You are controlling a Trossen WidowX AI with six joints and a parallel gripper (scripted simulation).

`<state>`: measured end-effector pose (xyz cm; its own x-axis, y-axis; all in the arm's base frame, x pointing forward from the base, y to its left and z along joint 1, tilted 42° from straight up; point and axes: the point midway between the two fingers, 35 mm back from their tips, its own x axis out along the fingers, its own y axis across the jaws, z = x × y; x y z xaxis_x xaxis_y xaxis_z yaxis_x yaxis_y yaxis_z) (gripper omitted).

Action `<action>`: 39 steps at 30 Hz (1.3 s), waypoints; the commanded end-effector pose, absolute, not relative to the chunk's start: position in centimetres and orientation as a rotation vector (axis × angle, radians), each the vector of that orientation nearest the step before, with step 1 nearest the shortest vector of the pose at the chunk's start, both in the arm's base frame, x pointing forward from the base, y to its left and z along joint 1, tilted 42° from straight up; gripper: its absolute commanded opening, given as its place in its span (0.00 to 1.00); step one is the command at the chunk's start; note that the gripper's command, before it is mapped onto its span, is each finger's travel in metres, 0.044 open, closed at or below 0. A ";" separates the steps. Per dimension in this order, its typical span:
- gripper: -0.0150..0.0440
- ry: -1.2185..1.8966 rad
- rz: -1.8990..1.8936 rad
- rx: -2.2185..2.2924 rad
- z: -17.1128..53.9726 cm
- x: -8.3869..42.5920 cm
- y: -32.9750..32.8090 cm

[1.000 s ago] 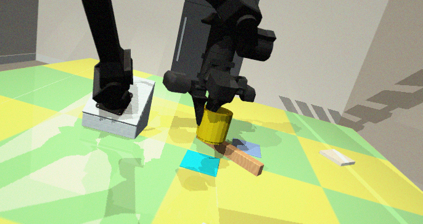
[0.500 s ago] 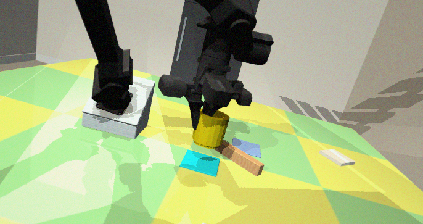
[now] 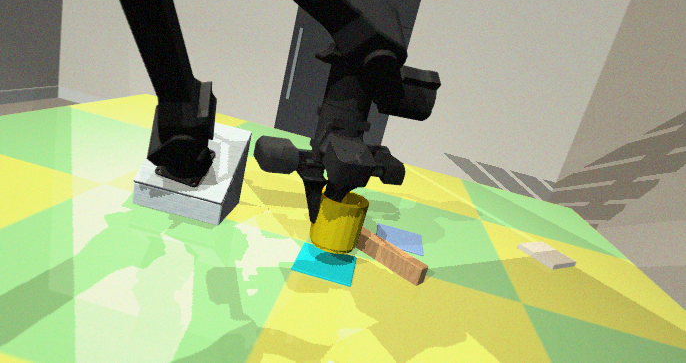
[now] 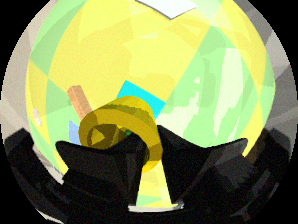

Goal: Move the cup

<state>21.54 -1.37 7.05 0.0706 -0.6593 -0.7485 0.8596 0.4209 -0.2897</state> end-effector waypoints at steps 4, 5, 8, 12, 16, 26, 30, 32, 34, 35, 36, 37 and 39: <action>0.25 0.956 -1.160 0.248 6.4 21.5 -2.1; 0.25 0.956 -1.160 0.247 6.3 21.5 -2.2; 0.25 0.956 -1.160 0.247 6.0 21.5 -2.5; 0.25 0.955 -1.160 0.247 5.7 21.5 -2.9; 0.25 0.954 -1.161 0.246 5.4 21.5 -3.2; 0.25 0.957 -1.162 0.254 5.5 21.6 -2.9; 0.25 0.957 -1.162 0.254 5.5 21.6 -2.9; 0.34 0.957 -1.162 0.254 5.5 21.6 -2.9; 0.43 0.957 -1.162 0.254 5.5 21.6 -2.9; 0.48 0.957 -1.162 0.254 5.5 21.6 -2.9; 0.50 0.957 -1.162 0.254 5.5 21.6 -2.9; 0.50 0.957 -1.162 0.254 5.5 21.6 -2.9; 0.50 0.957 -1.162 0.254 5.5 21.6 -2.9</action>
<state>21.55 -2.93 5.50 0.0702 -0.6611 -0.7470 0.8593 0.4204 -0.2912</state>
